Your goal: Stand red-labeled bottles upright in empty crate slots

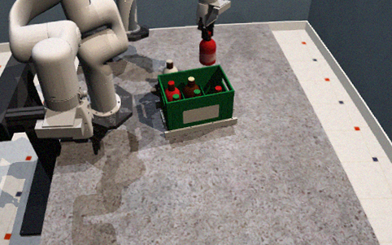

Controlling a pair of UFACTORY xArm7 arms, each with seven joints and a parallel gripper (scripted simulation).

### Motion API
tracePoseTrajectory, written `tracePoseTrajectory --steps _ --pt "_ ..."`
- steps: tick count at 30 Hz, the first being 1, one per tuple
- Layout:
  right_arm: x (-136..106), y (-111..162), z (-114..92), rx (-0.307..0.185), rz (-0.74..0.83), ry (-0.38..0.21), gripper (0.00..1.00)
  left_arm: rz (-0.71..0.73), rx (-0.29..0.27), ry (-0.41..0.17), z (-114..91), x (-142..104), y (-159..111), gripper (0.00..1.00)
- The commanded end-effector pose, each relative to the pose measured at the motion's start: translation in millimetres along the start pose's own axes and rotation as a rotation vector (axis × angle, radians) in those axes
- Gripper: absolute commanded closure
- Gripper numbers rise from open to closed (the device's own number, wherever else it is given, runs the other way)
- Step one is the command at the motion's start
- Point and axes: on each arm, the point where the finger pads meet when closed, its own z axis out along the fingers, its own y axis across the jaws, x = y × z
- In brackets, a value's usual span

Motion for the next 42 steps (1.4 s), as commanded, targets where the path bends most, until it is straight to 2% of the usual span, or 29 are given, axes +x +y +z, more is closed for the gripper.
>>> tracePoseTrajectory --steps 1,26,42 --pt "1.0 0.0 -1.5 0.001 0.000 0.004 0.00 0.000 0.000 0.004 -4.5 1.4 0.3 1.00" --pt "1.0 0.0 -1.5 0.001 0.000 0.004 0.00 0.000 0.000 0.004 -30.2 1.3 0.3 1.00" --pt "1.0 0.0 -1.5 0.001 0.000 0.004 0.00 0.000 0.000 0.004 -35.1 1.3 0.3 1.00"
